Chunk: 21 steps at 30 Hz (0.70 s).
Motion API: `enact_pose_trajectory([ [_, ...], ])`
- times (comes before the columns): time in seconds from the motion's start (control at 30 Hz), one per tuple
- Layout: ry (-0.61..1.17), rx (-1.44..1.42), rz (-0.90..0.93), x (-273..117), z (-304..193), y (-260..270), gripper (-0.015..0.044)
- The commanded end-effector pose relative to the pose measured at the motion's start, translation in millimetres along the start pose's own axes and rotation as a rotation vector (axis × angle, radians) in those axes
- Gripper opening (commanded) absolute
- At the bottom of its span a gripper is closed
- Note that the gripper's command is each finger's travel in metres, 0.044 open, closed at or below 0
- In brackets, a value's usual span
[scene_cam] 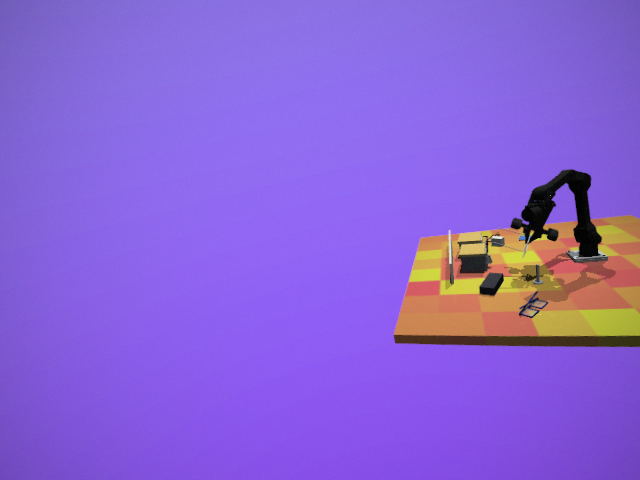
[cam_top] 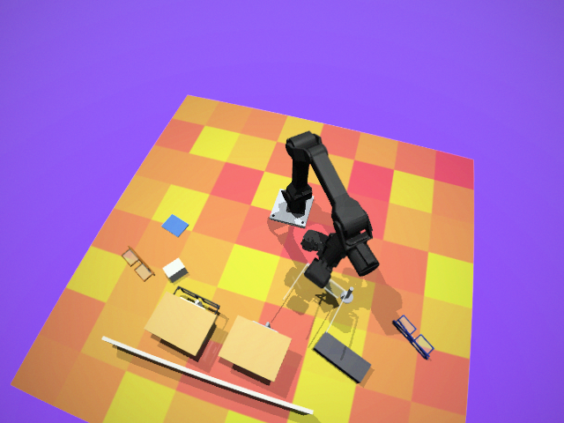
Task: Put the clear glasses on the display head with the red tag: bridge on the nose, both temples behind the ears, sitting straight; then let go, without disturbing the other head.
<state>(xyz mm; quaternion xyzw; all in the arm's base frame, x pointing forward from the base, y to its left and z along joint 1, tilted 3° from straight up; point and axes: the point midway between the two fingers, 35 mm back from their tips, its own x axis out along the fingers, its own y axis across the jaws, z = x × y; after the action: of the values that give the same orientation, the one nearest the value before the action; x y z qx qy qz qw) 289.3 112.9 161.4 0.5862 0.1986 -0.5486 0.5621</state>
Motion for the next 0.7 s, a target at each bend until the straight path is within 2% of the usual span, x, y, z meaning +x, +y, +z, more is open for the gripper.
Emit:
enact_pose_trajectory([
  [0.0, 0.006, -0.027, -0.059, 7, 14, 3, 0.0],
  [0.67, 0.124, -0.131, -0.311, 39, 78, 9, 0.0],
])
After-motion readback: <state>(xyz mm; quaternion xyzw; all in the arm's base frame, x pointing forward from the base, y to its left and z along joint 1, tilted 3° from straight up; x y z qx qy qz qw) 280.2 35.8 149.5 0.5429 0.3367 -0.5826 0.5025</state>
